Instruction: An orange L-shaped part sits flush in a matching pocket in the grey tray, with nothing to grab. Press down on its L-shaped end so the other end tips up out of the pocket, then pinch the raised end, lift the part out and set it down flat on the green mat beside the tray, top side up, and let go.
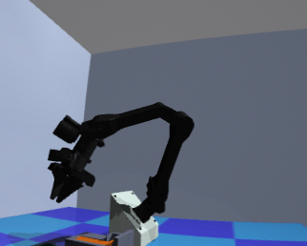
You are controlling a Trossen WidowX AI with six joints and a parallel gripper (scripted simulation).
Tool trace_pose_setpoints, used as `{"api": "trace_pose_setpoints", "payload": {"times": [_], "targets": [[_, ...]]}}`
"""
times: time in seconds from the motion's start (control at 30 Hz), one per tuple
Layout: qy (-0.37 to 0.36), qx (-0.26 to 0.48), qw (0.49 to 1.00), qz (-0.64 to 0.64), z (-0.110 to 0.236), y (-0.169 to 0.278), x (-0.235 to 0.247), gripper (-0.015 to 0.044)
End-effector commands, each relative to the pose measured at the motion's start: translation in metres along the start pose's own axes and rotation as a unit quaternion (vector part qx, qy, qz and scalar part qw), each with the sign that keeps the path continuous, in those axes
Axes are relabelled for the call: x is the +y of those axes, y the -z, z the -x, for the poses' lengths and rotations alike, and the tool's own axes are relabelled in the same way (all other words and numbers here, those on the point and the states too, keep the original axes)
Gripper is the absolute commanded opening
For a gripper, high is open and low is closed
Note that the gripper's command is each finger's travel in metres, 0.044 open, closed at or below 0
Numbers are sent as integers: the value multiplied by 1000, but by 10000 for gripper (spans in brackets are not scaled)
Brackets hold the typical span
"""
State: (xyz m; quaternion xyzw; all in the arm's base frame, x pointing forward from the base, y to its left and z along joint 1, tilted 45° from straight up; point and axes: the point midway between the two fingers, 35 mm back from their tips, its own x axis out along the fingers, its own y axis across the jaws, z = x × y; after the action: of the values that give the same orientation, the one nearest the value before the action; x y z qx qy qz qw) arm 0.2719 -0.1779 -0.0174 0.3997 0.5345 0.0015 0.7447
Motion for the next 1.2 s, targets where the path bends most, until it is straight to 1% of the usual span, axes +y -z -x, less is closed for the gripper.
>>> {"api": "trace_pose_setpoints", "payload": {"times": [0.0, 0.3, 0.53, 0.63, 0.83, 1.17], "targets": [[-32, 82, 993, 83, 14, 18, 69, 180], [-85, 212, 956, 187, 46, 73, 165, 180], [-87, 216, 954, 190, 47, 75, 168, 180], [-86, 215, 954, 190, 35, 80, 169, 180], [-88, 215, 954, 190, -17, 107, 175, 180], [-88, 215, 954, 190, -24, 111, 175, 180]]}}
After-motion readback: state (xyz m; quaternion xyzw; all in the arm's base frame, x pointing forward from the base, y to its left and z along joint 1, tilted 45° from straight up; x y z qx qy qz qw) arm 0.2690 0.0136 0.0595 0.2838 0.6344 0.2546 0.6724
